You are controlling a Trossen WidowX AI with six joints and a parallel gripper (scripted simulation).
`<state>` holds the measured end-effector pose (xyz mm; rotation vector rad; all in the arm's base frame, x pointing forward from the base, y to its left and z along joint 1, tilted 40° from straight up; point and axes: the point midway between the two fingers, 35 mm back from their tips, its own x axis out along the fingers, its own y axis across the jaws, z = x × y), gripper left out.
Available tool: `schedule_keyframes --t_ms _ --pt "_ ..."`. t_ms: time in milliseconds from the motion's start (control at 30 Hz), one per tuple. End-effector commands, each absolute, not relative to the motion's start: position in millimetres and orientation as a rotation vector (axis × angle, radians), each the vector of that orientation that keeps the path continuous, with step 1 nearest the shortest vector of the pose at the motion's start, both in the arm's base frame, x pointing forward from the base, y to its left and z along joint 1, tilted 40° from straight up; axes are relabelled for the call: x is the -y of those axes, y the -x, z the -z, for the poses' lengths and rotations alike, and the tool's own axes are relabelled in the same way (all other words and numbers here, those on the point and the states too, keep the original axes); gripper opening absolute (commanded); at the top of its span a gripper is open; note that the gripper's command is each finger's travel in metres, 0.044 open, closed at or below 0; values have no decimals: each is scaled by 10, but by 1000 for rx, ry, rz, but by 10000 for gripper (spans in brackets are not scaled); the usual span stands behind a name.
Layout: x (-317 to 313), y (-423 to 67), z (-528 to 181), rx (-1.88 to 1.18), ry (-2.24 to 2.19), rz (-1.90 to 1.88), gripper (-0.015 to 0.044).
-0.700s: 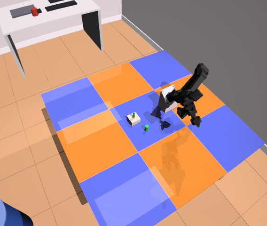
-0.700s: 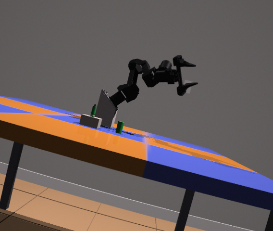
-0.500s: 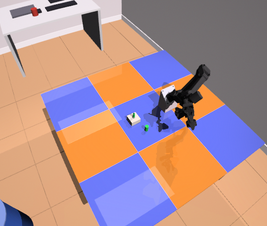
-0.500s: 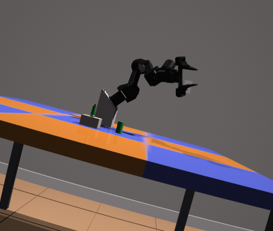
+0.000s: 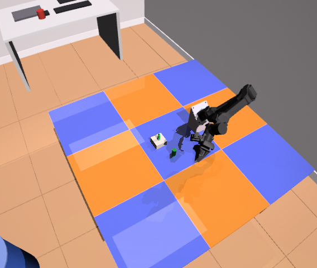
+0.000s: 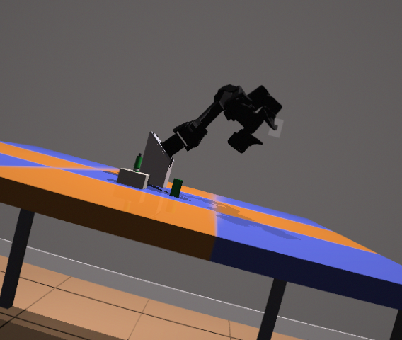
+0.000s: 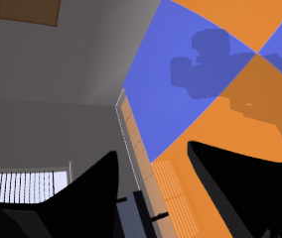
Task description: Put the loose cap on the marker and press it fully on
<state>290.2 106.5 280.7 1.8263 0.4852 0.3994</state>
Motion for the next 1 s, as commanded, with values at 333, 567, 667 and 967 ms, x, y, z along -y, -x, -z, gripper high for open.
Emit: schedule_keyframes --t_ms 333,567,667,967 --pt "-516 -3238 -1323 -1026 -1077 -21 237" --pt "-303 -2964 -914 -1336 -878 -117 237" --pt "-226 -2810 -821 -1462 -833 -221 237" --pt "-192 -2756 -799 -1507 -825 -275 237"
